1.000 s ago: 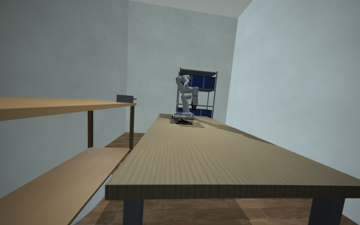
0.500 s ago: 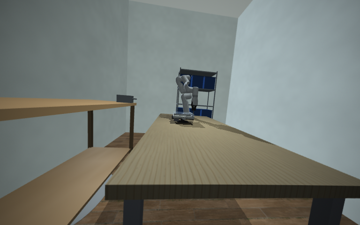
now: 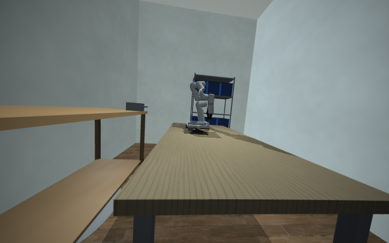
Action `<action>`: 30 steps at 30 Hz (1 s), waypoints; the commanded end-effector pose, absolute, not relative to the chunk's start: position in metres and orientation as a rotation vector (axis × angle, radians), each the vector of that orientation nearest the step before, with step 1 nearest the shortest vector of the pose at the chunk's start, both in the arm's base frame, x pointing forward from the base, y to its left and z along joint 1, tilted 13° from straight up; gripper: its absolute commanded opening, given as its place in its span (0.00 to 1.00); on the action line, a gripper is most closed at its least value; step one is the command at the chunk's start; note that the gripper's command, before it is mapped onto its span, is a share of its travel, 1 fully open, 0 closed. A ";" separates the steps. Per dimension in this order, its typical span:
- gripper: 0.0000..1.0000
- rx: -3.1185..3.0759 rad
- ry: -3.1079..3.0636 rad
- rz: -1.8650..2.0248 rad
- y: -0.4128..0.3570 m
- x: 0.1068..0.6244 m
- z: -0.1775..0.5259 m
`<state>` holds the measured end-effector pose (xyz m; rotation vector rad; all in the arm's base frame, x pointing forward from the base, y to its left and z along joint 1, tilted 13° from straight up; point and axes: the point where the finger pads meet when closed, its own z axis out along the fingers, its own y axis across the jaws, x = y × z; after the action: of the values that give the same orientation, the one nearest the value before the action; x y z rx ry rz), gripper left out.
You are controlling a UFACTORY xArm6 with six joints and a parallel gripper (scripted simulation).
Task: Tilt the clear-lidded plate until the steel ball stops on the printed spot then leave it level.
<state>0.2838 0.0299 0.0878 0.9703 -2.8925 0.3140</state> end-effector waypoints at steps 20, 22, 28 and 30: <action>0.00 0.968 -2.891 0.315 0.031 0.284 0.083; 0.00 0.968 -2.891 0.315 0.031 0.284 0.082; 0.00 0.968 -2.891 0.315 0.031 0.284 0.082; 0.00 0.968 -2.891 0.315 0.031 0.284 0.083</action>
<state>0.2842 0.0315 0.0827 0.9704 -2.8921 0.3151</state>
